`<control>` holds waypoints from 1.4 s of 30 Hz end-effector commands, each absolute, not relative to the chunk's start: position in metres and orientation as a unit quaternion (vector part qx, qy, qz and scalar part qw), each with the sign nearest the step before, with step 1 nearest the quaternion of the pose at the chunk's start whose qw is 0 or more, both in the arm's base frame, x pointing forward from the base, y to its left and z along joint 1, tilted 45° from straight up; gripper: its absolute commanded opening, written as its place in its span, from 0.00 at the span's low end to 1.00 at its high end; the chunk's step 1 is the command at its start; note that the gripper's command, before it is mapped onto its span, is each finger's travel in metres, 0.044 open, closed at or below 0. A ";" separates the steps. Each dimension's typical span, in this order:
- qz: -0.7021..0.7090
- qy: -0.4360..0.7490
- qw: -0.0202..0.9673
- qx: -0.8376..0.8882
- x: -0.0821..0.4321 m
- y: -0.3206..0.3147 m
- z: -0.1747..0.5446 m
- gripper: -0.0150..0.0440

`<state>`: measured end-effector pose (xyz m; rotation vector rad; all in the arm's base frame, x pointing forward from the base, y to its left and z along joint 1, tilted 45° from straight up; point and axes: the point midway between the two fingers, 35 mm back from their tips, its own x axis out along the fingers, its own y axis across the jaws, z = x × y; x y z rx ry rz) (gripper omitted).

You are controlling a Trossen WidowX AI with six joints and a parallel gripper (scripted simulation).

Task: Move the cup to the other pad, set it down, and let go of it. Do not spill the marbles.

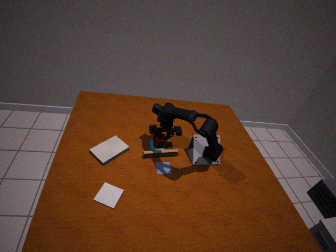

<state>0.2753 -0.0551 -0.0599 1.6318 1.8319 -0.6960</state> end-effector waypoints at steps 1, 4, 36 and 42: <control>-0.261 0.687 0.292 0.612 0.276 -0.056 -0.059 0.47; -0.261 0.687 0.291 0.612 0.276 -0.058 -0.058 0.47; -0.262 0.688 0.287 0.613 0.279 -0.088 -0.025 0.47; -0.262 0.688 0.282 0.615 0.277 -0.087 -0.025 0.56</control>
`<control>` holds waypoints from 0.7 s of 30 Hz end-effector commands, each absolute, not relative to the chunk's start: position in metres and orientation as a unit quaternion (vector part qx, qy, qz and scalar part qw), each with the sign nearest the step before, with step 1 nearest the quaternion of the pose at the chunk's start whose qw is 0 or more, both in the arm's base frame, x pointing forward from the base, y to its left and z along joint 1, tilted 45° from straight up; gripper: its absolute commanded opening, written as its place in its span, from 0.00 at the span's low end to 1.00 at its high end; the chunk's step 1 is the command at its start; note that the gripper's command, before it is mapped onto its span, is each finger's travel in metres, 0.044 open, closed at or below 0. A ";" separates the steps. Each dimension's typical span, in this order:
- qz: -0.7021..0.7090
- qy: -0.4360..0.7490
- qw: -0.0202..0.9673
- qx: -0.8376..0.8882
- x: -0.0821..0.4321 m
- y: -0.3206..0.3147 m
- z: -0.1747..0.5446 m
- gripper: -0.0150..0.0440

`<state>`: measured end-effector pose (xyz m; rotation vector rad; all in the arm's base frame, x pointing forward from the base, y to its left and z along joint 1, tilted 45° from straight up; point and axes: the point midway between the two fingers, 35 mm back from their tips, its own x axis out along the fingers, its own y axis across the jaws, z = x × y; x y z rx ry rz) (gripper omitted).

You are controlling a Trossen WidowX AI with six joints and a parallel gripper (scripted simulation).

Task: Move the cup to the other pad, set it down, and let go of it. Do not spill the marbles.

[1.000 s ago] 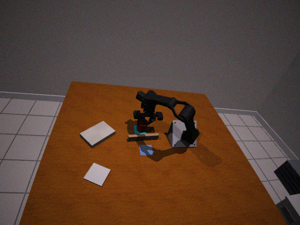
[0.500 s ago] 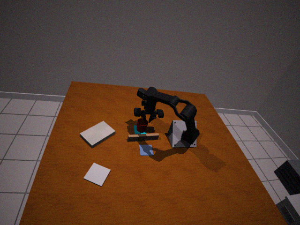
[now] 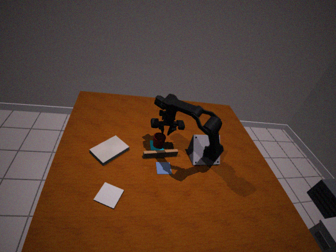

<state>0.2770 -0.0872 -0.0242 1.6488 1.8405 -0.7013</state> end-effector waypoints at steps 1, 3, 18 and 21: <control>-0.262 0.688 0.282 0.615 0.277 -0.087 -0.025 0.60; -0.262 0.688 0.282 0.615 0.277 -0.087 -0.025 0.69; -0.263 0.687 0.285 0.614 0.281 -0.109 -0.003 1.00; -0.263 0.687 0.286 0.614 0.282 -0.116 0.005 1.00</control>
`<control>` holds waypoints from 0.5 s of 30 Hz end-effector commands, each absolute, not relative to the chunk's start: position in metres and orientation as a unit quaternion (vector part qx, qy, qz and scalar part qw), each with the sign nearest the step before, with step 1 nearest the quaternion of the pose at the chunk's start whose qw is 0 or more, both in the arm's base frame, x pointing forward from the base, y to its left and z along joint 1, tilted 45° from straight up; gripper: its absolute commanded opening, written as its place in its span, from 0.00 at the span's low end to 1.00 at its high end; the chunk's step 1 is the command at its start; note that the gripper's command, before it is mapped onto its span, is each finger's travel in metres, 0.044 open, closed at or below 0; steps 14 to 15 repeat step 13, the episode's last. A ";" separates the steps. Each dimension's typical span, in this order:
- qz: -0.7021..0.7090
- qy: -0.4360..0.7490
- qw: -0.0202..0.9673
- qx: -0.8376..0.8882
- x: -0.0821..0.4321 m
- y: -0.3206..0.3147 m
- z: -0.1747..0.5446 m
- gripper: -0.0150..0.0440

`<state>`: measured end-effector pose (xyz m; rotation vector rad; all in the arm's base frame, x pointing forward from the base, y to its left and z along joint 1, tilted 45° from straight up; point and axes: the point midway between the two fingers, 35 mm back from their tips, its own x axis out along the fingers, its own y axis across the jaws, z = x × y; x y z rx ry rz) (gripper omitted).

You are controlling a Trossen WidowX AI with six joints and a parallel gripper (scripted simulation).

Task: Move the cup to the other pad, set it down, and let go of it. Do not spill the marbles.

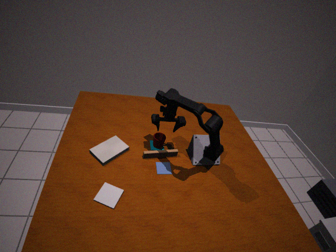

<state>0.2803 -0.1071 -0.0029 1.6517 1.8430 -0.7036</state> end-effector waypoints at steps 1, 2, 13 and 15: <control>-0.263 0.687 0.286 0.614 0.282 -0.118 0.007 1.00; -0.263 0.687 0.286 0.614 0.283 -0.120 0.009 1.00; -0.263 0.686 0.284 0.616 0.283 -0.128 0.020 1.00; -0.263 0.686 0.284 0.616 0.283 -0.128 0.020 1.00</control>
